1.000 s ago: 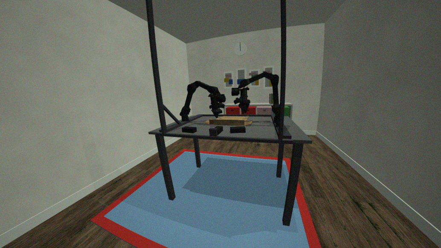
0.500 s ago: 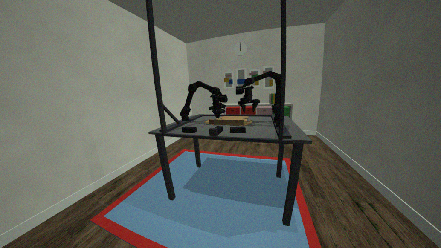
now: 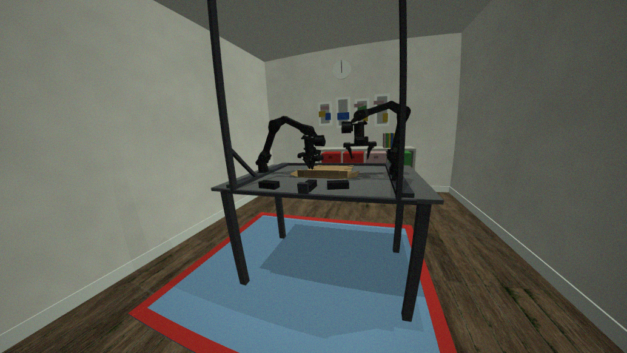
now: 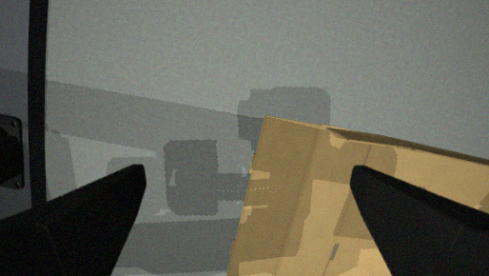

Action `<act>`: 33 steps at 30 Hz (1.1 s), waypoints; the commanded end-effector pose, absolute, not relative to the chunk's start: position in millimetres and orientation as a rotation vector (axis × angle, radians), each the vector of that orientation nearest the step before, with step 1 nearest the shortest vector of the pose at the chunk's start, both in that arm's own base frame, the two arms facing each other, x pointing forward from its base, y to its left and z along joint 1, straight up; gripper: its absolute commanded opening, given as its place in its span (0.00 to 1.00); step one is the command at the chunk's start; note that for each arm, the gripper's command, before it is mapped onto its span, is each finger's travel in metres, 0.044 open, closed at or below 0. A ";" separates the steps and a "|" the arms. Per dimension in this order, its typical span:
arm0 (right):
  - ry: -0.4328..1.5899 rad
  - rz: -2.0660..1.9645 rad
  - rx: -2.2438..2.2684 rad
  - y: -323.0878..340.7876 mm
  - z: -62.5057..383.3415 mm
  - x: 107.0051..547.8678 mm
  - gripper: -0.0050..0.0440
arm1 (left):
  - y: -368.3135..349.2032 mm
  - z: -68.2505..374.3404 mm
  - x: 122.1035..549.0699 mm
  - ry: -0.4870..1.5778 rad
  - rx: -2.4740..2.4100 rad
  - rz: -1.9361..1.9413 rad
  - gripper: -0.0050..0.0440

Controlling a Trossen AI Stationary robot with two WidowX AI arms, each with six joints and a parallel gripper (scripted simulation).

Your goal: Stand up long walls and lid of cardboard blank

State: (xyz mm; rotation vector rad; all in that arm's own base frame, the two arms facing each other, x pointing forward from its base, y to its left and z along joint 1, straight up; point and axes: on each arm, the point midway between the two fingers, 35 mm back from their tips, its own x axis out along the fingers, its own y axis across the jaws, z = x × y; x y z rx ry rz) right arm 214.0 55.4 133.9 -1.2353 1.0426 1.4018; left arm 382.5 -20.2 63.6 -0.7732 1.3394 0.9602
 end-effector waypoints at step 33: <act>-0.001 2.203 -2.244 33.6 130.2 149.6 0.99 | 17.8 54.7 387.3 1.197 -1.215 1.194 0.30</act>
